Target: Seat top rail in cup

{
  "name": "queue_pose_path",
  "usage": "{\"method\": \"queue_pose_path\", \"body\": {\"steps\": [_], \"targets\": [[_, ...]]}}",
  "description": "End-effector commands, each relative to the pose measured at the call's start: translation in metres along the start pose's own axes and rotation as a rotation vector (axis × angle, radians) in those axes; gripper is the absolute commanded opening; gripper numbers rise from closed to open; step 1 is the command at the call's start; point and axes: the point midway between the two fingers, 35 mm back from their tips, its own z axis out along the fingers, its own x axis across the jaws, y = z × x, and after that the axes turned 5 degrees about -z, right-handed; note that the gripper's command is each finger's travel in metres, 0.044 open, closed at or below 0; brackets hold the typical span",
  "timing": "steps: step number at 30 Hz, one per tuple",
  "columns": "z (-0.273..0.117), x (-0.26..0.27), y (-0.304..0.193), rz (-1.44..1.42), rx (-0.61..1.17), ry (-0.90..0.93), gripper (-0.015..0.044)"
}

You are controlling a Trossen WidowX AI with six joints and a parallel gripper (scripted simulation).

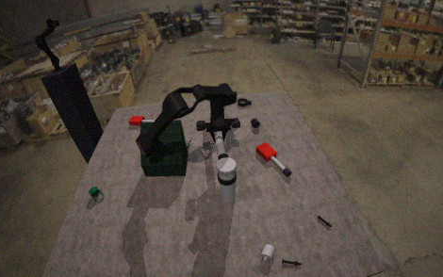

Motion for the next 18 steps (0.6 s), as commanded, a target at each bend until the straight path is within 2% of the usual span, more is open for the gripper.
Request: {"method": "queue_pose_path", "body": {"steps": [1, 18], "targets": [[0.0000, 0.0001, 0.0001, 0.000, -0.002, 0.001, 0.0000], [0.0000, 0.0006, 0.0039, 0.000, -0.002, 0.001, 0.0000]]}}
